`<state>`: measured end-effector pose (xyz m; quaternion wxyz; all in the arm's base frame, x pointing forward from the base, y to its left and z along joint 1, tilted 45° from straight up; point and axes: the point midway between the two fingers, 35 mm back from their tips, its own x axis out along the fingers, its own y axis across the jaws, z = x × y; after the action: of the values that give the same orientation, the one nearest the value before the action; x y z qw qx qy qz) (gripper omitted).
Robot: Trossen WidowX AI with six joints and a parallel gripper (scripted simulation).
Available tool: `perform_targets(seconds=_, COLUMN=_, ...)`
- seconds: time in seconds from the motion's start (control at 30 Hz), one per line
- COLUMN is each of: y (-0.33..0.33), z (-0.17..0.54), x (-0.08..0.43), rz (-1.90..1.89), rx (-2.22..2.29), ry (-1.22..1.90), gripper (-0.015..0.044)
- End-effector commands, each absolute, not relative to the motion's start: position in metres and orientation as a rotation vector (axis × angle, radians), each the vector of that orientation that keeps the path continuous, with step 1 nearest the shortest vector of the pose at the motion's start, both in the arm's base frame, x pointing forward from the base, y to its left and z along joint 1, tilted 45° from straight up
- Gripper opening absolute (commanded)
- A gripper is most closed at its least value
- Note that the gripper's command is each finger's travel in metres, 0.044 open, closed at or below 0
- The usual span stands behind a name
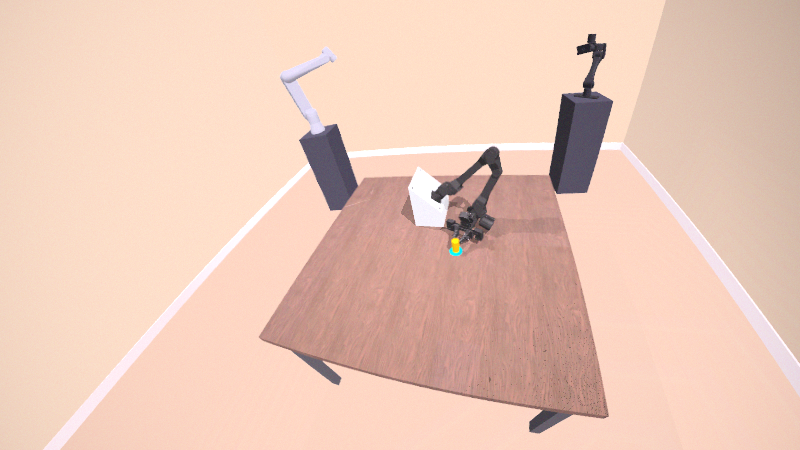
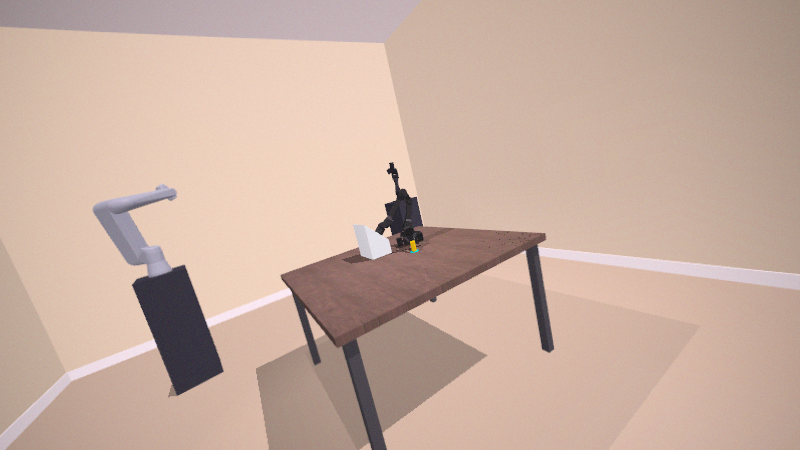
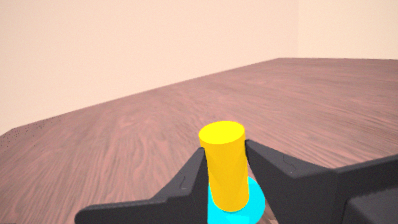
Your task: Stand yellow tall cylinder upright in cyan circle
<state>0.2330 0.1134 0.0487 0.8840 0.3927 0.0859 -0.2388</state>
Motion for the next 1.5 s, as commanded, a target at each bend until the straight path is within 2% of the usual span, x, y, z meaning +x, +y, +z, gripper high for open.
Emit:
perform_targets(seconds=0.0, y=0.115, z=0.047, x=0.233, rz=-0.5, rx=0.816, ry=0.171, gripper=0.0105)
perform_targets(seconds=0.23, y=0.115, z=0.047, x=0.233, rz=-0.5, rx=0.816, ry=0.171, gripper=0.0105)
perform_targets(seconds=0.6, y=0.115, z=0.047, x=0.233, rz=-0.5, rx=0.816, ry=0.171, gripper=0.0394)
perform_targets(seconds=1.47, y=0.065, z=0.1, x=0.229, rz=-0.503, rx=0.824, ry=0.165, gripper=0.04)
